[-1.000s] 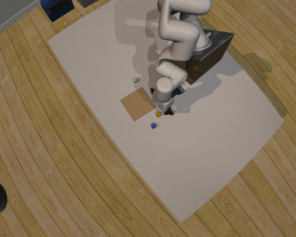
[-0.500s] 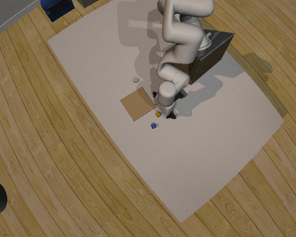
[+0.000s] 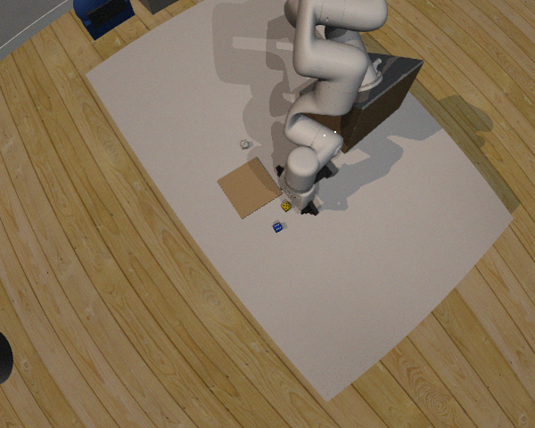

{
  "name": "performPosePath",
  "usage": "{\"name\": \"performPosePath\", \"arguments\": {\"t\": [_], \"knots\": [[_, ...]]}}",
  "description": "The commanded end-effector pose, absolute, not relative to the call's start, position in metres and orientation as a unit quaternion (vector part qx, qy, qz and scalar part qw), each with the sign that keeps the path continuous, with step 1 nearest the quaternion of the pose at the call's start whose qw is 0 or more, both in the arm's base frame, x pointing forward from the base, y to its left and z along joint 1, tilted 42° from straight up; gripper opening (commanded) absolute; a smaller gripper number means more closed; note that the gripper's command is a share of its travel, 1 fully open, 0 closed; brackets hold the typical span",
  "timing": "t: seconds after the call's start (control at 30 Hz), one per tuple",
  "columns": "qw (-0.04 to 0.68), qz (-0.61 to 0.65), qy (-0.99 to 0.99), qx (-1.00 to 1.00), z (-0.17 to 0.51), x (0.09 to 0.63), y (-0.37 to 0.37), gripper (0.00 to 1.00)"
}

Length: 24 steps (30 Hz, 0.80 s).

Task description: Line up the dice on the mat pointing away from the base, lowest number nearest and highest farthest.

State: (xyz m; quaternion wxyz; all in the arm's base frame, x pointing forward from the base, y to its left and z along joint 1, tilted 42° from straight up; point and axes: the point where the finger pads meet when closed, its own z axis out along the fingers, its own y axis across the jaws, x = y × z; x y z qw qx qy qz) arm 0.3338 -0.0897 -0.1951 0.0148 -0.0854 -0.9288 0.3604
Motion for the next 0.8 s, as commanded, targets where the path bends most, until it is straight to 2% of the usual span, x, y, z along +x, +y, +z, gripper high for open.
{"name": "performPosePath", "arguments": {"t": [0.0, 0.77], "knots": [[0.013, 0.359, -0.929, -0.085, -0.1950, 0.3353, -0.0883, 1.00], [0.013, 0.359, -0.929, -0.085, -0.1972, 0.3420, -0.0867, 1.00]]}}
